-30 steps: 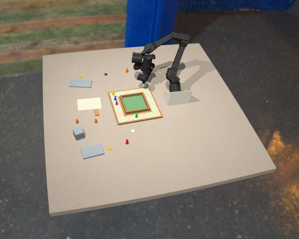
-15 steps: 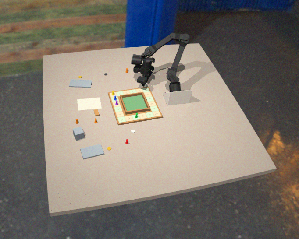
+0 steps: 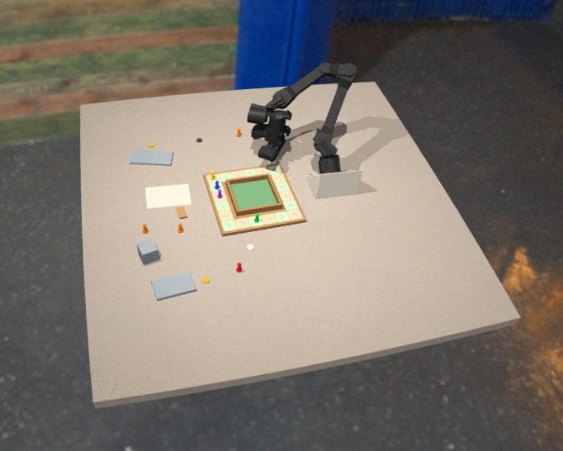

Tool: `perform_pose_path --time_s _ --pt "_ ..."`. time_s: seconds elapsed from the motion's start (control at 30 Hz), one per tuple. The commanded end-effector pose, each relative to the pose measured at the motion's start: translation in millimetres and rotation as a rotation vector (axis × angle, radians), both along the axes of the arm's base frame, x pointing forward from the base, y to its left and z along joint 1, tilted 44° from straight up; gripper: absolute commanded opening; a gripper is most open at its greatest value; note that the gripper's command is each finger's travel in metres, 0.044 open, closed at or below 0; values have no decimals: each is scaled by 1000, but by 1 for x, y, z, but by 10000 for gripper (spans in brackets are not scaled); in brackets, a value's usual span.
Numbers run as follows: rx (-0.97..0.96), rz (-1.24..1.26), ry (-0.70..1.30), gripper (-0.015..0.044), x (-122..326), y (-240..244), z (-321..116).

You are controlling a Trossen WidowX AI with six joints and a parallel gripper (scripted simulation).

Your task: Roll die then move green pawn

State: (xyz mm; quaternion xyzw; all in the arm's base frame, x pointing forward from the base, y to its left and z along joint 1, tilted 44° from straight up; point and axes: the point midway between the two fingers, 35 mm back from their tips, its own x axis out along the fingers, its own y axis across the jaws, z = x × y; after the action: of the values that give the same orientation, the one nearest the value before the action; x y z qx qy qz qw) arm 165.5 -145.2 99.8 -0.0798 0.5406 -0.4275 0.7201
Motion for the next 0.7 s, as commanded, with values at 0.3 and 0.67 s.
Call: perform_pose_path --time_s 0.3,0.67 --pt "27 4 3 0 6 21 12" --pt "41 2 8 0 10 54 40"
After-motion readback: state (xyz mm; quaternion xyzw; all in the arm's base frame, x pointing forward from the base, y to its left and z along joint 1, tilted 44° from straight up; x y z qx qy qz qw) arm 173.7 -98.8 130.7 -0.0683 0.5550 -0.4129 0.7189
